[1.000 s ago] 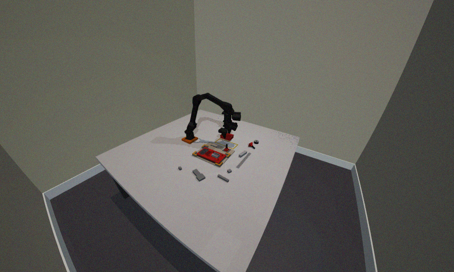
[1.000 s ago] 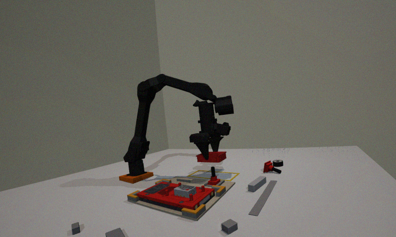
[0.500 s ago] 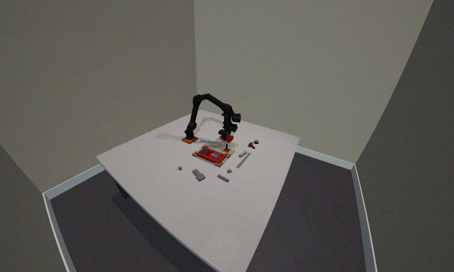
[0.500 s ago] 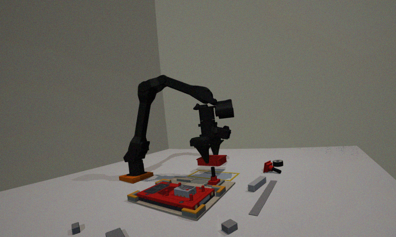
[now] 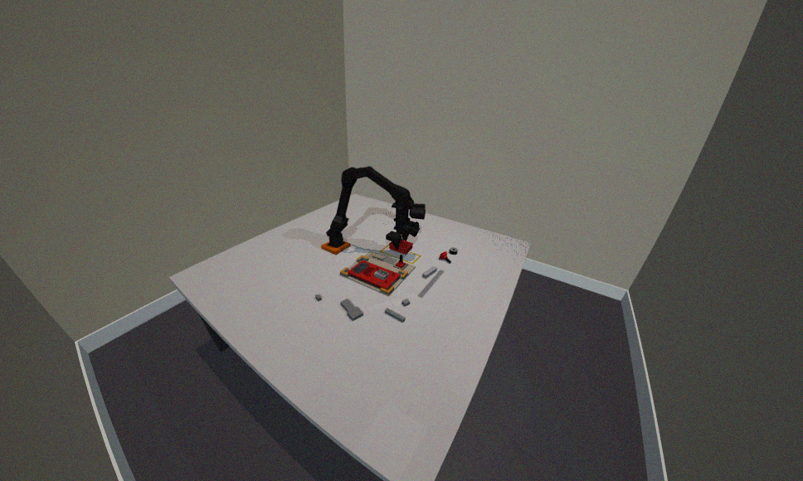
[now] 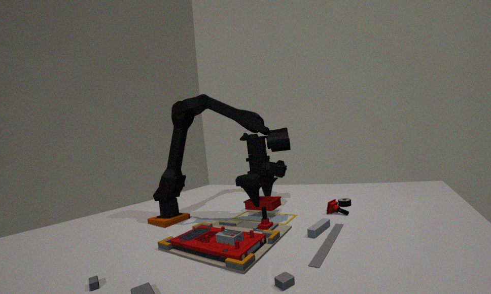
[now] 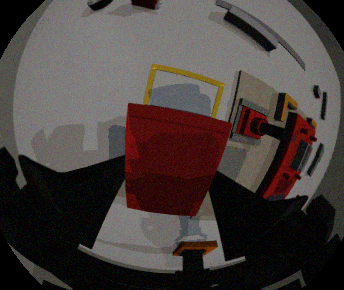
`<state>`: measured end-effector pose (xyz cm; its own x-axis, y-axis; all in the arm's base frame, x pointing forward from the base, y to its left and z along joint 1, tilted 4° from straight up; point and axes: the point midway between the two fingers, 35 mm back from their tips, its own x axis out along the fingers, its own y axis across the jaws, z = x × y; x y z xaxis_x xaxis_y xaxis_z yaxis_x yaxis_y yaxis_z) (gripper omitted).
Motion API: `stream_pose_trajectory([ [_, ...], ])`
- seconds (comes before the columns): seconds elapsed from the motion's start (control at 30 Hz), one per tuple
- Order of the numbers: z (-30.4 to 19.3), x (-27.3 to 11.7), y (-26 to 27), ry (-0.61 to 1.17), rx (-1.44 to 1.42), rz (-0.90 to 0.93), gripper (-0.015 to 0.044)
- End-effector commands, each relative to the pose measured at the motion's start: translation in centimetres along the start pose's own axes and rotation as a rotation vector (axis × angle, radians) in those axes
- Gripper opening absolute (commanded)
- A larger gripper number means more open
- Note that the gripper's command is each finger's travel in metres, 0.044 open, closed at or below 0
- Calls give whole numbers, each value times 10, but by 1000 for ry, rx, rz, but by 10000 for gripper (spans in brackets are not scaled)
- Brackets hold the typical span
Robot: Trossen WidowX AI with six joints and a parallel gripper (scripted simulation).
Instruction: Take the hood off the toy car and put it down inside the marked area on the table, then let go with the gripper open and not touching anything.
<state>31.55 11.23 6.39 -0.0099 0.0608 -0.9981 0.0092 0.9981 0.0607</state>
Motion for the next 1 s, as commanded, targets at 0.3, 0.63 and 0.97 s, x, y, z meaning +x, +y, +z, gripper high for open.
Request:
stream_pose_trajectory([
  [0.3, -2, 13, 0, 4, 6, 1, 0],
  [0.63, -2, 16, 0, 4, 6, 1, 0],
  [0.97, -2, 21, 0, 4, 6, 1, 0],
])
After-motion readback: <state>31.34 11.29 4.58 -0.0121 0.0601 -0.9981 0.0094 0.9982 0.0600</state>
